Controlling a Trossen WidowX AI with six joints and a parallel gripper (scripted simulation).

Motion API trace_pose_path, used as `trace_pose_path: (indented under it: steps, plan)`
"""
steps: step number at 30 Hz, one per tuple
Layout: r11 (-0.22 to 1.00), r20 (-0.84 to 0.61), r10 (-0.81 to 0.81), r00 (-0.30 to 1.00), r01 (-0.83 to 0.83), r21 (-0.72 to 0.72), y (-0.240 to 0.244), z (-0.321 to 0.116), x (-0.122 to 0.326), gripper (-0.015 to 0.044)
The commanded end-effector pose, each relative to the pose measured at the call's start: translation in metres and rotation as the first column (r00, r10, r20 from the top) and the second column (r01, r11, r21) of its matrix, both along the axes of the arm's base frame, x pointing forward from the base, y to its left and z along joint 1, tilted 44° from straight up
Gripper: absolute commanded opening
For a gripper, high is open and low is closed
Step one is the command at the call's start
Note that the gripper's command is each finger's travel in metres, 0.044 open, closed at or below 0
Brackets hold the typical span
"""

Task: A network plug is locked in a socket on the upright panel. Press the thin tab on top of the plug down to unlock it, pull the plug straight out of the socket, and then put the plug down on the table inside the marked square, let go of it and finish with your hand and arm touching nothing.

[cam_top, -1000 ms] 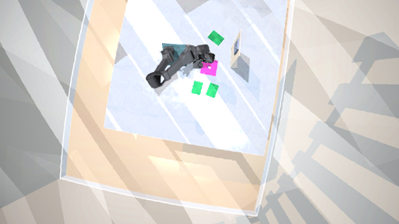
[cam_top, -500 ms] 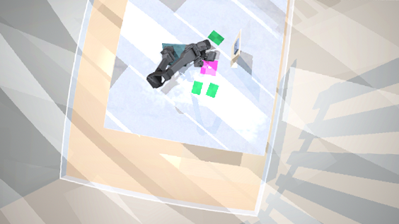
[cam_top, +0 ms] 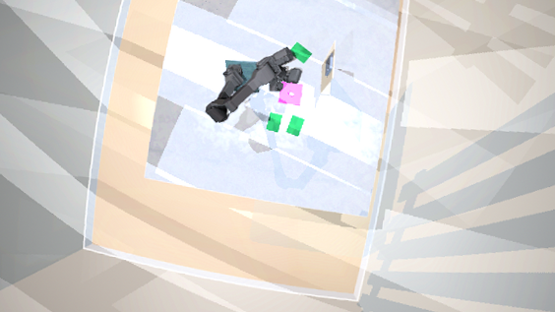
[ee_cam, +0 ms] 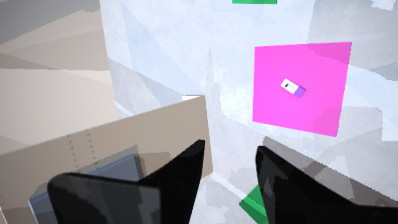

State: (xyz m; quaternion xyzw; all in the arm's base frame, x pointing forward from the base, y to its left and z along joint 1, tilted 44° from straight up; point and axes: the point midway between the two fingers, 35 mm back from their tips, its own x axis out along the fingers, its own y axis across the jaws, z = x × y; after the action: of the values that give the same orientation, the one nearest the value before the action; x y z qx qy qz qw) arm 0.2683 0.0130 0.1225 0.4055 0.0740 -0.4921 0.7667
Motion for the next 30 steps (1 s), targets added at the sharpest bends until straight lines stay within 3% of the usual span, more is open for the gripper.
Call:
trace_pose_path:
  steps: [1,9,20,30]
  plan:
    - [1.0,0.004,-0.003,1.0,0.003,-0.007,0.008,0.009,0.001,0.0156]
    - [1.0,0.013,-0.001,1.0,0.001,-0.013,0.019,0.026,-0.002,0.0156]
    - [1.0,0.013,-0.001,1.0,0.001,-0.013,0.019,0.026,-0.002,0.044]
    - [1.0,0.013,-0.001,1.0,0.001,-0.013,0.019,0.026,-0.002,0.044]
